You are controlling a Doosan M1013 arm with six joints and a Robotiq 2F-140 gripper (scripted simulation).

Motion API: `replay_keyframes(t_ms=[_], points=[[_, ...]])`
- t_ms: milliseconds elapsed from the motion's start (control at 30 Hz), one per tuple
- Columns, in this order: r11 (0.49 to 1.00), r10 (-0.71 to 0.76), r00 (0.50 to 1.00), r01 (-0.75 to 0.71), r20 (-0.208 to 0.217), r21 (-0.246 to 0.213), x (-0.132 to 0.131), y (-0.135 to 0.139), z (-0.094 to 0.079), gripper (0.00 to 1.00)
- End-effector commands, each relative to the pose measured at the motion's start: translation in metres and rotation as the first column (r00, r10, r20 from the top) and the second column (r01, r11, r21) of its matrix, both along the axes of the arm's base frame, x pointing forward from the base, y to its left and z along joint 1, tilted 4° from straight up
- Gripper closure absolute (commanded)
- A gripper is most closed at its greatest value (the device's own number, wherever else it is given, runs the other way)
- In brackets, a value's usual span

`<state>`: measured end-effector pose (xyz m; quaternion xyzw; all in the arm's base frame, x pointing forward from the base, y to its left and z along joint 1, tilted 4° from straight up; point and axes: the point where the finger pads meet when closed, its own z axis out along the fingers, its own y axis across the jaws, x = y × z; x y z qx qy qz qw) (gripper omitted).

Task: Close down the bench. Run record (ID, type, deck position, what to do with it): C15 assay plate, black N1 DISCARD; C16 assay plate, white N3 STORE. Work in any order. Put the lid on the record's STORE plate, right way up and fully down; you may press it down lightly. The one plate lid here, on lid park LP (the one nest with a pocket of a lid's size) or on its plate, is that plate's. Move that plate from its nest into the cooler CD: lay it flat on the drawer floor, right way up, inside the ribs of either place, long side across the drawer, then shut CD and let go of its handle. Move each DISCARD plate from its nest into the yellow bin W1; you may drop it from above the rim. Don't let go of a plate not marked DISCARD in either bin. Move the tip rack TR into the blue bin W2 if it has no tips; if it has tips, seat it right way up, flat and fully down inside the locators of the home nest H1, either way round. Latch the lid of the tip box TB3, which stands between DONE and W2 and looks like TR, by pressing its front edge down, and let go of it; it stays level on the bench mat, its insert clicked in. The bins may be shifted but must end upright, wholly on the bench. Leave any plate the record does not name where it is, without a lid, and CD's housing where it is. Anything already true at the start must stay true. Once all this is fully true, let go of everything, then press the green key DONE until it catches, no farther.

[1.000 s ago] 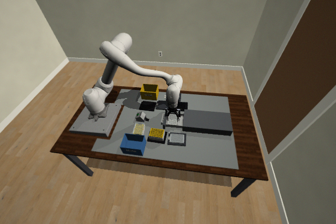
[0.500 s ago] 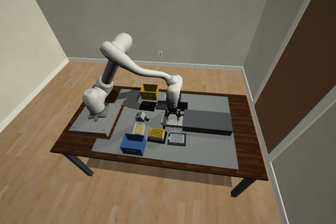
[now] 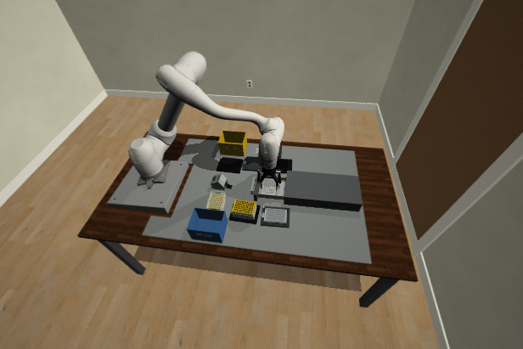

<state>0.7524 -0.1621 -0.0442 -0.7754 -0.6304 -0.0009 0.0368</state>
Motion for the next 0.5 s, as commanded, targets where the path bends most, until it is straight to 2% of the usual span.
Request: replay_keyframes(t_ms=[0, 467], points=[[1.000, 0.000, 1.000, 0.000, -0.001, 0.000, 0.0000, 0.0001, -0.0005, 1.00], [1.000, 0.000, 1.000, 0.000, -0.001, 0.000, 0.0027, -0.0005, -0.0007, 1.00]])
